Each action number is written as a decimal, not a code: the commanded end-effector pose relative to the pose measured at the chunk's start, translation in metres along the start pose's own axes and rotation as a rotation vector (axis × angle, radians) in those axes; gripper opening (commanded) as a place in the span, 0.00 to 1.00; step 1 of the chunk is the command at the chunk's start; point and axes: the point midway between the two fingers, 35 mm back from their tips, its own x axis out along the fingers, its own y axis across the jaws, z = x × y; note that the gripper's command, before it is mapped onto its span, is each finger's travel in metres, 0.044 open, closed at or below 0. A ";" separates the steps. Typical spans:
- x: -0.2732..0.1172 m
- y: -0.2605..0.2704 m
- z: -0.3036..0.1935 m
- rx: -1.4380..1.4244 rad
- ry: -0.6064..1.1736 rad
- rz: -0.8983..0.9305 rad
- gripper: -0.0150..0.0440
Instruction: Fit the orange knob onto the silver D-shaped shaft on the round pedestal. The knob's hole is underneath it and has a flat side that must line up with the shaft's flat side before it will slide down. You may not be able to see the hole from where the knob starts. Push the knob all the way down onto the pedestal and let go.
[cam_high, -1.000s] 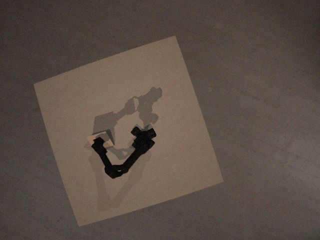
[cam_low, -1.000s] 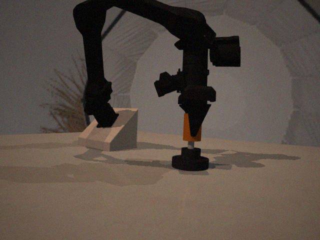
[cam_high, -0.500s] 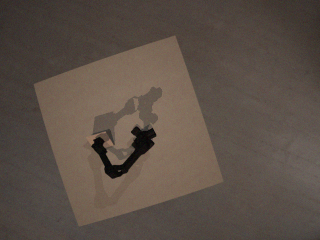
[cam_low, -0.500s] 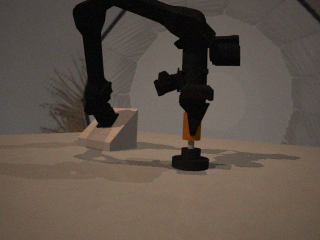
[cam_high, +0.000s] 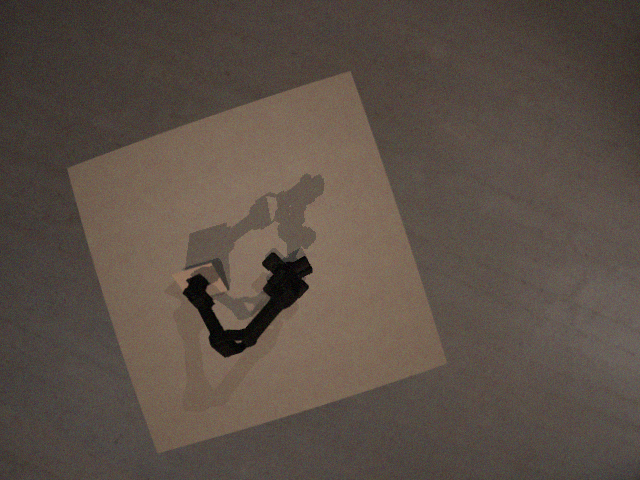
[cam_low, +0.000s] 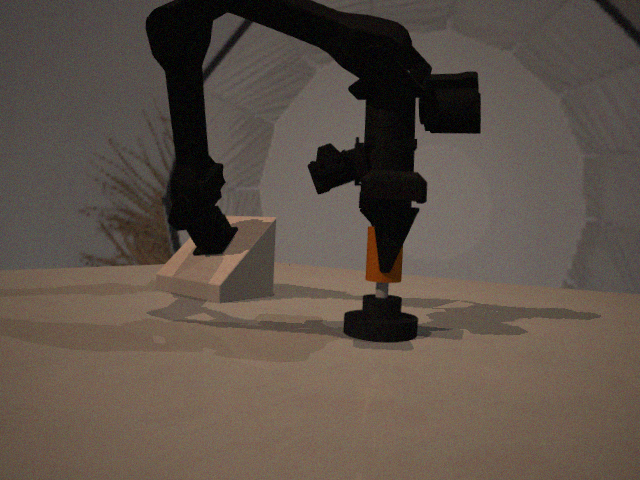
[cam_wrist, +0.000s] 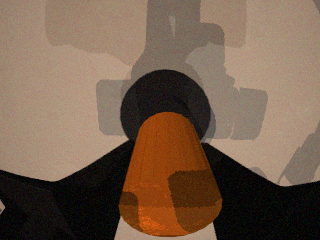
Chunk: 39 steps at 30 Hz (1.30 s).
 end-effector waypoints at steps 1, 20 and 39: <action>0.001 0.000 0.000 0.005 0.000 0.002 0.25; 0.003 0.001 0.001 0.005 0.000 0.002 0.25; 0.004 0.001 -0.001 -0.003 0.000 0.002 0.25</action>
